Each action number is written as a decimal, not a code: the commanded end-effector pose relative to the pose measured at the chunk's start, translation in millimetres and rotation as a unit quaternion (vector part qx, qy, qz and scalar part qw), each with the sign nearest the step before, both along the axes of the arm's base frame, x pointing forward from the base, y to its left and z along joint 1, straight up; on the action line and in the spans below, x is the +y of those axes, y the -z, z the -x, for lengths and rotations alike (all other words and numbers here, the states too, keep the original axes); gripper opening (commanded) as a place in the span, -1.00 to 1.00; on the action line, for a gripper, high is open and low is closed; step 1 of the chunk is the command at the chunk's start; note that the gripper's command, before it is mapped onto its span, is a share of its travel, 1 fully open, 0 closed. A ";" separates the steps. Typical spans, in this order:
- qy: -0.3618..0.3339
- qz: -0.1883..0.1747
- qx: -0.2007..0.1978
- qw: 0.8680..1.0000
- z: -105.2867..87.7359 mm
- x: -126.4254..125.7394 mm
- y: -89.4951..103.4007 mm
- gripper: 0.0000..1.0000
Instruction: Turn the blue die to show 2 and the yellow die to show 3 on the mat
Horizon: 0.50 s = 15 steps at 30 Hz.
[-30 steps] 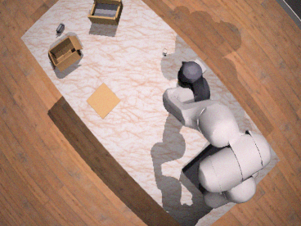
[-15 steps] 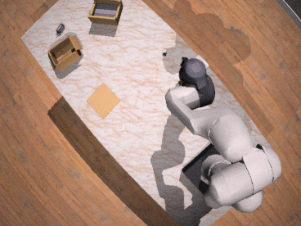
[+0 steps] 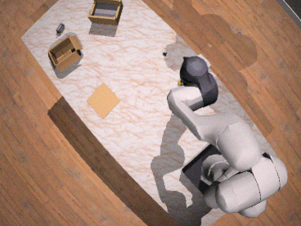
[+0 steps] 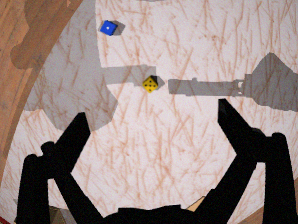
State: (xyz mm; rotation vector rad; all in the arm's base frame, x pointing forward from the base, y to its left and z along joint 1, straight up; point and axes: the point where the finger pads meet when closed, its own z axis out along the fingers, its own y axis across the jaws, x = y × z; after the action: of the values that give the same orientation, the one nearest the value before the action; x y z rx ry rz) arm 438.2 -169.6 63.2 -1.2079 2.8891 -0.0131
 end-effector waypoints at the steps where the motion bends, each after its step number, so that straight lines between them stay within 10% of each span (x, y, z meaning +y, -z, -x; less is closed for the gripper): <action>1: 0.008 -0.001 0.005 1.000 2.5 1.4 -0.4 1.00; 15: 0.221 -0.004 0.004 0.975 15.1 -75.3 6.0 1.00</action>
State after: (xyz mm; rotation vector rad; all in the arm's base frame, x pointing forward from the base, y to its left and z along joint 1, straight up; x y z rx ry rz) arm 426.5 -232.9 58.7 -0.7683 3.0359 -0.0007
